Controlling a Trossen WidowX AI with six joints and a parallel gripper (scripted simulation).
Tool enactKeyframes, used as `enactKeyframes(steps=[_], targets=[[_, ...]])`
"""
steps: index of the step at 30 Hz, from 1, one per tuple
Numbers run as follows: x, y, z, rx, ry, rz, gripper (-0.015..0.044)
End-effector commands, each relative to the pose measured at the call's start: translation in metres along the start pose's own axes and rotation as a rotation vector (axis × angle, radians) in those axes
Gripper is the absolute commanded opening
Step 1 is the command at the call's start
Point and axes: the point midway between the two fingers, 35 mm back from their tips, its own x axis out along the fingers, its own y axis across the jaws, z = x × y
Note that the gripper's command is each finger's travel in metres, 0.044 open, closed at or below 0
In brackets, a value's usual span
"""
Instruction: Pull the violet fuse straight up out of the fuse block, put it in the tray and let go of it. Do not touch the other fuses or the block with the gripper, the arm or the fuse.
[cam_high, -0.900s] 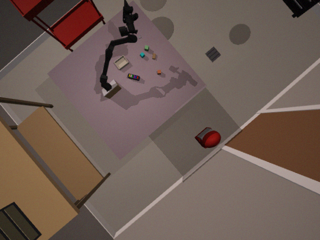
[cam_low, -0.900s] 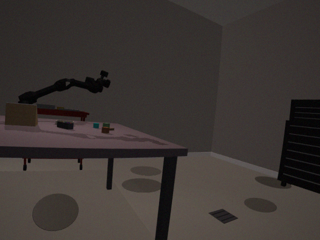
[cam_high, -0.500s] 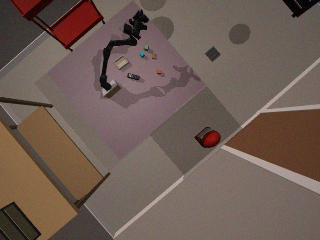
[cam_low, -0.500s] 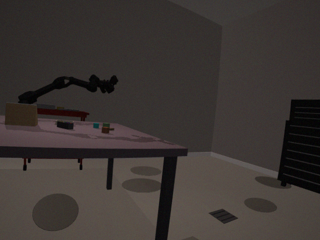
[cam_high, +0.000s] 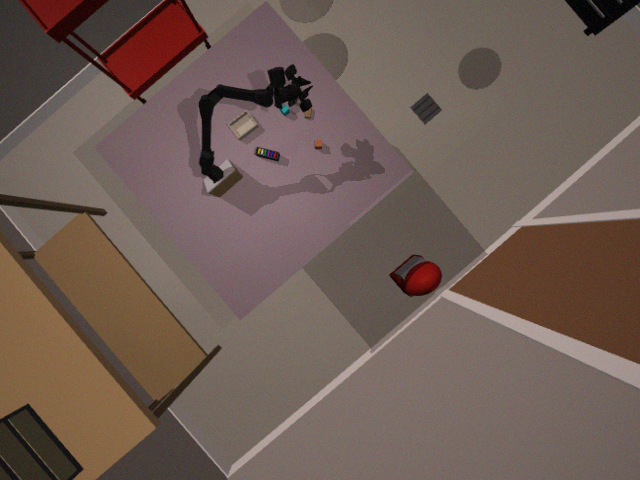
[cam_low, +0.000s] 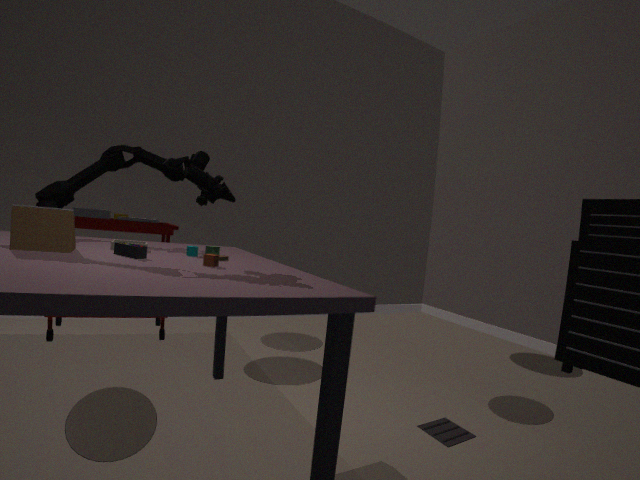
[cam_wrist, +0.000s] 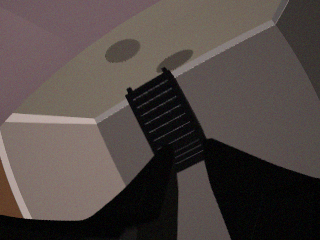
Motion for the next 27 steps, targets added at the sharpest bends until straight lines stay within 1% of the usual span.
enactKeyframes(steps=[1,6,10,14,19,21,27], targets=[[-0.03,0.063,0.037,0.395,-0.118,0.243,0.0067],[-0.071,0.114,0.085,0.786,-0.191,0.502,0.0067],[-0.113,0.141,0.126,1.101,-0.219,0.723,0.0067],[-0.16,0.155,0.168,1.413,-0.221,0.959,0.0067],[-0.22,0.153,0.216,1.781,-0.184,1.271,0.0067],[-0.229,0.15,0.223,1.836,-0.174,1.322,0.0067],[-0.231,0.152,0.223,1.838,-0.173,1.325,0.0067]])
